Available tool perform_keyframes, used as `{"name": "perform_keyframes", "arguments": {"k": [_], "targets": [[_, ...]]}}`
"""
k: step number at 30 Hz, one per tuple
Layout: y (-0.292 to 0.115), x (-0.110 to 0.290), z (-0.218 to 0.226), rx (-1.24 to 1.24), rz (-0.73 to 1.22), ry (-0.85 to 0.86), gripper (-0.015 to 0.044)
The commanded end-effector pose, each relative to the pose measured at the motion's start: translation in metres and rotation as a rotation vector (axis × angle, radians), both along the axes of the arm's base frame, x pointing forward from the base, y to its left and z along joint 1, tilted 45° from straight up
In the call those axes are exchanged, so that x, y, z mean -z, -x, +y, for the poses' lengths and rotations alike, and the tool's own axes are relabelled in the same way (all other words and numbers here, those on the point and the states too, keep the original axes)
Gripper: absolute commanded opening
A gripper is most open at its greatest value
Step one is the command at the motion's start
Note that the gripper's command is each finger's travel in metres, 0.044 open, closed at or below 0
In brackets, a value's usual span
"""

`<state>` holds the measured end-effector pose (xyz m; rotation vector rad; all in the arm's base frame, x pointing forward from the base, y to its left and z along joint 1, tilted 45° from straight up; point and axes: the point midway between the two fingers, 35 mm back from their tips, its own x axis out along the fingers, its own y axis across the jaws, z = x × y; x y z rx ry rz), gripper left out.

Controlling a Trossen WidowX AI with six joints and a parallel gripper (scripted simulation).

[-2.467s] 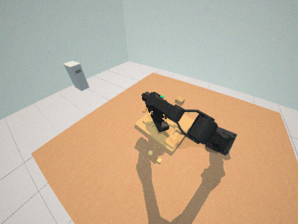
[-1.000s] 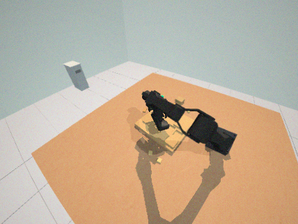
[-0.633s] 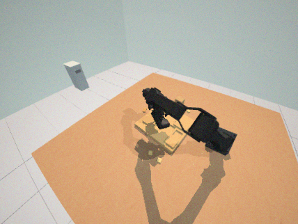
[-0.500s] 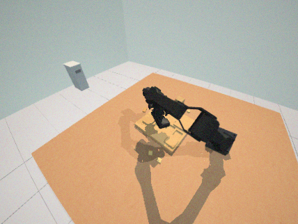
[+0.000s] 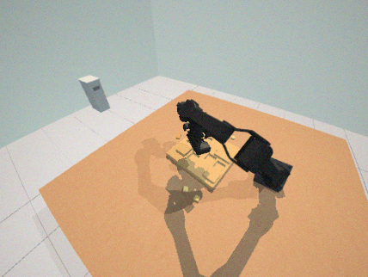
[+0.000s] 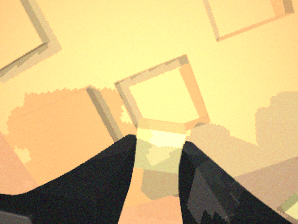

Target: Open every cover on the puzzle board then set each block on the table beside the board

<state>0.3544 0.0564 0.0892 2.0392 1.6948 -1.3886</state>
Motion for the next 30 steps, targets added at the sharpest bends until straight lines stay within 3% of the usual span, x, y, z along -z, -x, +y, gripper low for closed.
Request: {"name": "perform_keyframes", "arguments": {"k": [1,10,30], "targets": [[-0.001,-0.007,-0.008,-0.003,0.000,0.005,0.0080],[-0.001,-0.021,-0.023,-0.003,0.000,0.005,0.0080],[0.009,0.023,-0.084,0.012,-0.005,0.045,0.0080]]}}
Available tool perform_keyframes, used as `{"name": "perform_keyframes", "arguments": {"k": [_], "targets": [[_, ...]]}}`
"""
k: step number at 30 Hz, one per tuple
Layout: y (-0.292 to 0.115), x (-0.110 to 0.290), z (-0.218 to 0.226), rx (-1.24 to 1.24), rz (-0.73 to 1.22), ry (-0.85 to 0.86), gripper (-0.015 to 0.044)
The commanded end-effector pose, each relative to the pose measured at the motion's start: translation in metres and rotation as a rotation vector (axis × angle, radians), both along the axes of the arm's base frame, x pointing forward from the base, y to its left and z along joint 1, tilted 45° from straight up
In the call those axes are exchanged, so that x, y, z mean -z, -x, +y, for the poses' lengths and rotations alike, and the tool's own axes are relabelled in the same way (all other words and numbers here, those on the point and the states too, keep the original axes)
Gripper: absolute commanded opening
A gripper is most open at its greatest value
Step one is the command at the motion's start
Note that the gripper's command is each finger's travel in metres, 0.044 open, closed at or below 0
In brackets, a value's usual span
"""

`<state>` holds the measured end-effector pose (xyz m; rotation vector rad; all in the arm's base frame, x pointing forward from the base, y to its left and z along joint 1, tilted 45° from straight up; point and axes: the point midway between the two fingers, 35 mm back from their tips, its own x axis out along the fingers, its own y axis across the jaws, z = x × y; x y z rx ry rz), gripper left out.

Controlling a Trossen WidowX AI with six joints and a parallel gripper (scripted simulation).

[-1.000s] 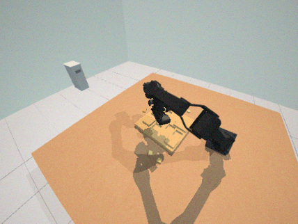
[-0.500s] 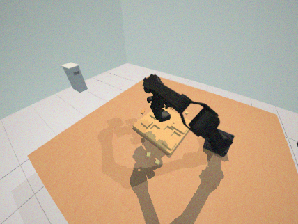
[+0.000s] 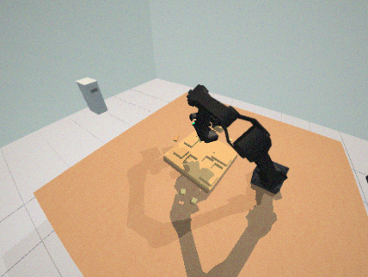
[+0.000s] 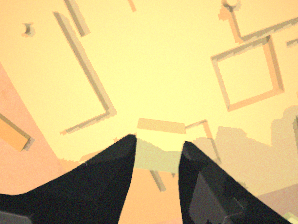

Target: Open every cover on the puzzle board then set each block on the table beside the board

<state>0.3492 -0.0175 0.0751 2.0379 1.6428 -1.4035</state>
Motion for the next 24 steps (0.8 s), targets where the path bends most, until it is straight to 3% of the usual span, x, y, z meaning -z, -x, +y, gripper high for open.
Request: {"name": "perform_keyframes", "arguments": {"k": [1,24], "targets": [[0.005,0.011,-0.013,-0.002,0.003,0.010,0.0080],[0.038,0.063,-0.081,0.002,0.009,0.034,0.0080]]}}
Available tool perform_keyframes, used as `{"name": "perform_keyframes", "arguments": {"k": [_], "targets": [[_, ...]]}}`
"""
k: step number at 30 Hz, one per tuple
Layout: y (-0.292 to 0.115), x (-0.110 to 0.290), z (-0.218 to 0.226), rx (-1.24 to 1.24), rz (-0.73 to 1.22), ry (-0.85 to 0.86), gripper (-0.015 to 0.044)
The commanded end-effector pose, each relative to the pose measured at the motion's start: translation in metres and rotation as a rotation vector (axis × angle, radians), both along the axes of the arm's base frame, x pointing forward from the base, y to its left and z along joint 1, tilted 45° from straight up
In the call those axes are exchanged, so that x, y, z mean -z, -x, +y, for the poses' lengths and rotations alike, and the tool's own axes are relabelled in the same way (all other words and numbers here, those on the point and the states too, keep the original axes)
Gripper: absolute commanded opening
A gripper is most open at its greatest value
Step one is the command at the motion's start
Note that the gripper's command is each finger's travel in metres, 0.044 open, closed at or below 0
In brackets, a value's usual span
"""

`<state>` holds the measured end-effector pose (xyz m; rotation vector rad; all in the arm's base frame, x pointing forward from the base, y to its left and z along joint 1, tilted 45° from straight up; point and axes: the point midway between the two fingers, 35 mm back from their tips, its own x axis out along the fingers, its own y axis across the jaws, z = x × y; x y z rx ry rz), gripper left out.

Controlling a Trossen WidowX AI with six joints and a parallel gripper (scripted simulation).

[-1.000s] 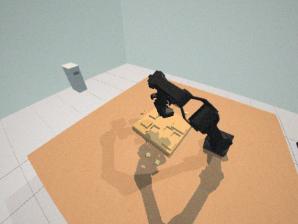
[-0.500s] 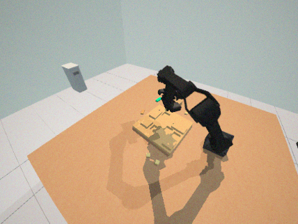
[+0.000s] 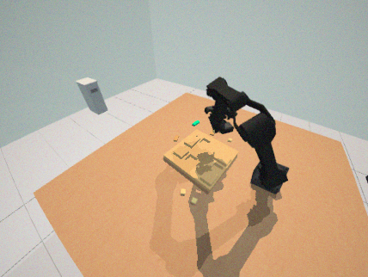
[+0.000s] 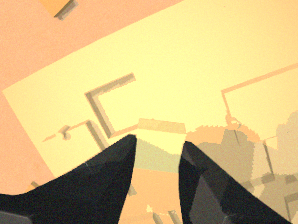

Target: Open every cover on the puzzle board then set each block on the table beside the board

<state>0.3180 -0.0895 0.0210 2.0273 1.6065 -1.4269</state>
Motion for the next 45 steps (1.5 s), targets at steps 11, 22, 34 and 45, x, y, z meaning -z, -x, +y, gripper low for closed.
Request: {"name": "perform_keyframes", "arguments": {"k": [11,22,34,45], "targets": [[0.031,0.032,-0.036,-0.007,0.009,0.003,0.0080],[0.060,0.055,-0.060,-0.011,0.013,-0.005,0.0080],[0.096,0.080,-0.080,-0.018,0.013,-0.025,0.0080],[0.123,0.096,-0.091,-0.023,0.010,-0.046,0.0080]]}}
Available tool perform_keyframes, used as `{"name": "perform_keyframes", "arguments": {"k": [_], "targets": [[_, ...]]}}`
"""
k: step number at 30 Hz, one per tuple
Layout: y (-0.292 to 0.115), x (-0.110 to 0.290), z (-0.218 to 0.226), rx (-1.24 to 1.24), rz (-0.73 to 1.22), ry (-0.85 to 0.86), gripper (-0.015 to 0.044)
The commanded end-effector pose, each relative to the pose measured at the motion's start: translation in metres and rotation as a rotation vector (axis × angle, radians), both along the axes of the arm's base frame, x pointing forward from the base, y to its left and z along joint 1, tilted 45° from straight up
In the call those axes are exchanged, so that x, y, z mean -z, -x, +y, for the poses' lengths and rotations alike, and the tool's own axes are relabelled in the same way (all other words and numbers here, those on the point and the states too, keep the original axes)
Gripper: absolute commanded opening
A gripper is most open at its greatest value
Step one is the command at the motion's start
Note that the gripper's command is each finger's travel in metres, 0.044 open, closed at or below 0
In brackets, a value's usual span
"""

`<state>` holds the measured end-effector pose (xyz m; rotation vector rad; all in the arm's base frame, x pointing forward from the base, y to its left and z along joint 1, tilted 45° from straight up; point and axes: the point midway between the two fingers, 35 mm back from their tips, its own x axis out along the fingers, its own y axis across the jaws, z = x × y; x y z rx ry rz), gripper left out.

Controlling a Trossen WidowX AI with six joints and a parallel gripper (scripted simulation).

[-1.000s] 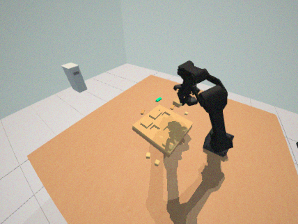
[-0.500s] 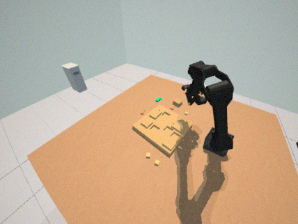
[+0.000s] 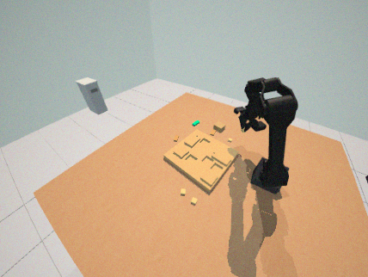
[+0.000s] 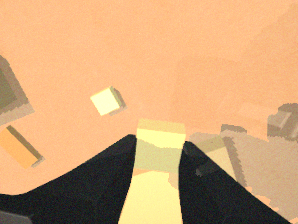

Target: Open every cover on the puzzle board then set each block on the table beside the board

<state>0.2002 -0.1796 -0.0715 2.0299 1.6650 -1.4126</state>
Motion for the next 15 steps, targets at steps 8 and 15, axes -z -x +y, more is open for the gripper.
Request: {"name": "perform_keyframes", "arguments": {"k": [8,15], "targets": [[0.005,0.012,0.006,-0.009,0.000,-0.004,0.0080],[0.004,0.021,0.013,-0.009,0.000,-0.003,0.0080]]}}
